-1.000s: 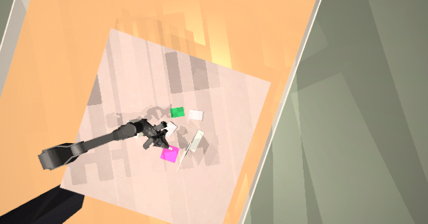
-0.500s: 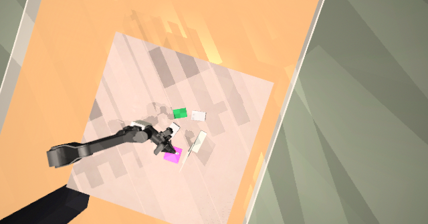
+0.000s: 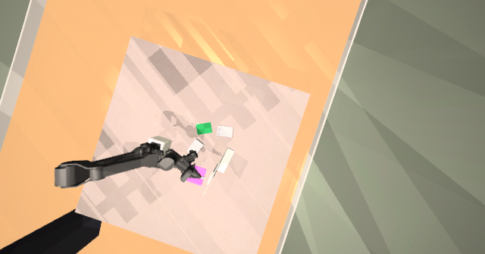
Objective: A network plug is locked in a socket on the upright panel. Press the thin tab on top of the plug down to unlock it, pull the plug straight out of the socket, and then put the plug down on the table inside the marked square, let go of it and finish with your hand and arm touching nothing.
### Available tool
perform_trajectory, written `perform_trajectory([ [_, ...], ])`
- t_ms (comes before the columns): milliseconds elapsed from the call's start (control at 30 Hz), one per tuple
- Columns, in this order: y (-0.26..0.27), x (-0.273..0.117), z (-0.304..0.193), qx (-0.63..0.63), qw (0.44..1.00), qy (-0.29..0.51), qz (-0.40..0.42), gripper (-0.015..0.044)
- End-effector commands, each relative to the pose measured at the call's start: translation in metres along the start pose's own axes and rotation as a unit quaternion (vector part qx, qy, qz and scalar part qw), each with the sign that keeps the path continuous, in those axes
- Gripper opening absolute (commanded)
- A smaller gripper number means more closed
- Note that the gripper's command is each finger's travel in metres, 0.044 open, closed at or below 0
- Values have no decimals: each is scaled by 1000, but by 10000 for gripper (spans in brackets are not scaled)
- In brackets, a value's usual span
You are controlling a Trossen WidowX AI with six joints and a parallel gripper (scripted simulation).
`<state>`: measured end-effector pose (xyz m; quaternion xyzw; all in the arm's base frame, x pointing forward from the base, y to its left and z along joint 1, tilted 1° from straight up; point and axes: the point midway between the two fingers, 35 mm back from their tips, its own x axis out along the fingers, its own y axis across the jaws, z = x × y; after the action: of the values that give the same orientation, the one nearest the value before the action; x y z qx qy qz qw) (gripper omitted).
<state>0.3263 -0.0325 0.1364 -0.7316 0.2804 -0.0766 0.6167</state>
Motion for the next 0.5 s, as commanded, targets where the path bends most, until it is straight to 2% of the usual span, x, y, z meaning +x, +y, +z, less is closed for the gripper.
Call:
perform_trajectory([
  [0, 7, 9, -7, -5, 1000, -4, 22, 0],
  [467, 38, 29, -33, -13, 995, -11, 103, 0],
])
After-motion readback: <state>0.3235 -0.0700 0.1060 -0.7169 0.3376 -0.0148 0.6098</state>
